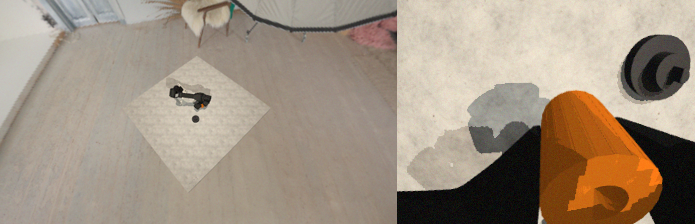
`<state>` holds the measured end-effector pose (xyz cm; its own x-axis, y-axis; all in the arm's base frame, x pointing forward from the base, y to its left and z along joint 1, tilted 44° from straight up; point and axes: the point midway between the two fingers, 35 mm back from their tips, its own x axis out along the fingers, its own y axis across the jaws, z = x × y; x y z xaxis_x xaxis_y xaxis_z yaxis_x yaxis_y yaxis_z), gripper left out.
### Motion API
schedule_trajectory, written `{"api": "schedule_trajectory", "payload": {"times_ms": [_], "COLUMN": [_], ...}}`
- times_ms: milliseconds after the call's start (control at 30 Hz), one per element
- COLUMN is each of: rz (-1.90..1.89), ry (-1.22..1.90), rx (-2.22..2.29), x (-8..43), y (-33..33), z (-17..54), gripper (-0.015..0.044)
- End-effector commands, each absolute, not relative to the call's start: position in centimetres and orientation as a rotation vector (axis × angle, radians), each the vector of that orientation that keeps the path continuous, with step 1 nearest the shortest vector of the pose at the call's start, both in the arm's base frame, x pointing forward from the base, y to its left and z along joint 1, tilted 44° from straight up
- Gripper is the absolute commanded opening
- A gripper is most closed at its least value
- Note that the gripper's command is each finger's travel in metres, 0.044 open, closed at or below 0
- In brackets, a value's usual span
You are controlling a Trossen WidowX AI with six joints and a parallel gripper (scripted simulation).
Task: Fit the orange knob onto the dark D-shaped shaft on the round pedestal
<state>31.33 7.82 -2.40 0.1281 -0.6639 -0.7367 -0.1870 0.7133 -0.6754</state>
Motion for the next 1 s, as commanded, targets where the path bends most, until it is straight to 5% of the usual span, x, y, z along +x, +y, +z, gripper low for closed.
{"api": "schedule_trajectory", "payload": {"times_ms": [0, 967], "rz": [-0.395, -0.409], "ry": [1.431, 1.424], "rx": [-0.759, -0.768], "x": [31.9, 34.4], "y": [6.7, -1.1], "z": [-1.8, 2.2], "gripper": [0.0, 0.0]}}
